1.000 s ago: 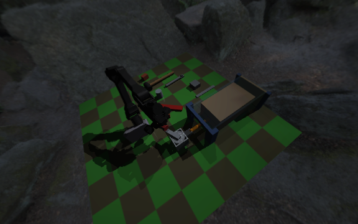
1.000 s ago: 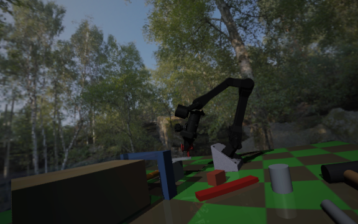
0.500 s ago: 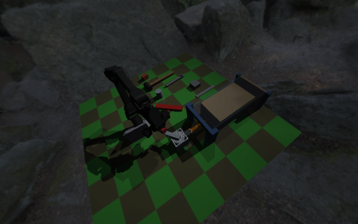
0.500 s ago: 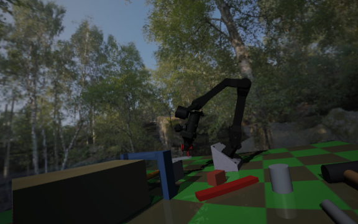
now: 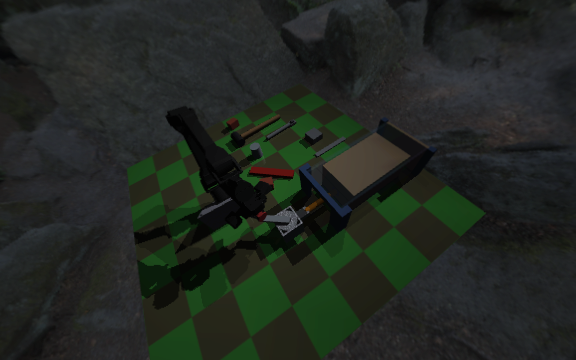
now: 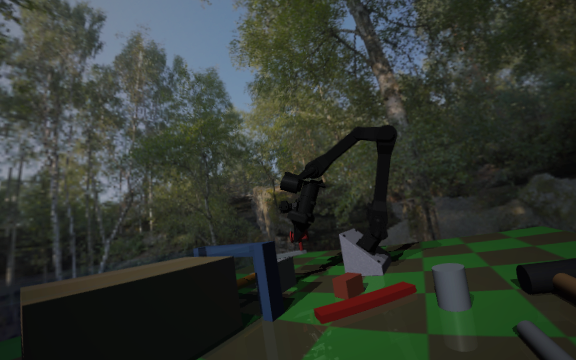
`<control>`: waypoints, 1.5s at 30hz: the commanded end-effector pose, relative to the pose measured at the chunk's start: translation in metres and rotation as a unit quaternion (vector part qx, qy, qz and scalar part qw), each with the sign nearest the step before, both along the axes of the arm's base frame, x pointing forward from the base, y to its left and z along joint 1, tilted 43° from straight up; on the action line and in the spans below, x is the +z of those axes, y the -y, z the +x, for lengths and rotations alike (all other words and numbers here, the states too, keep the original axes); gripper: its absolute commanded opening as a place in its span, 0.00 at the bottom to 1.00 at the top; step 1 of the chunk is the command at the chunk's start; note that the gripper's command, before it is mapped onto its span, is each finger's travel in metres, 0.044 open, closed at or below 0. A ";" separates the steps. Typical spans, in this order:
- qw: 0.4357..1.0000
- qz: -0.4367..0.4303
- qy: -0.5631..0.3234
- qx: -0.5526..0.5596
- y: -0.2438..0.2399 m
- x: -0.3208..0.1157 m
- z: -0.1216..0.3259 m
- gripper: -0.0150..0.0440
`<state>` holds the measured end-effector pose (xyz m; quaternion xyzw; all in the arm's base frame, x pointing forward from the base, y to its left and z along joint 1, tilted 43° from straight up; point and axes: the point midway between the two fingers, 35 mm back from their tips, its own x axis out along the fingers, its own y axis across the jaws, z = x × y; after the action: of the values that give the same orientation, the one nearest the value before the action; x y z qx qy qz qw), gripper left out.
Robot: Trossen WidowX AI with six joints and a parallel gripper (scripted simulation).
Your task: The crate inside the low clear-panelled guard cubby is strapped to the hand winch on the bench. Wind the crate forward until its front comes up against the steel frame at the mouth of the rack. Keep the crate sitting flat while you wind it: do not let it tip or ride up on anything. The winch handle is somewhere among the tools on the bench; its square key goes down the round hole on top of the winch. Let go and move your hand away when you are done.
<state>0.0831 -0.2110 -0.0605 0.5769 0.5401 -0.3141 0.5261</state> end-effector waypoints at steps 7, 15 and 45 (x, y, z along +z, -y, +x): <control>1.000 -0.006 -0.012 0.003 0.013 -0.014 -0.012 0.25; 1.000 -0.007 -0.012 0.003 0.021 -0.021 -0.017 0.25; 1.000 -0.008 -0.012 0.003 0.053 -0.049 -0.023 0.25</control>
<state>0.0593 -0.2560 -0.1022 0.5723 0.5459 -0.3217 0.5205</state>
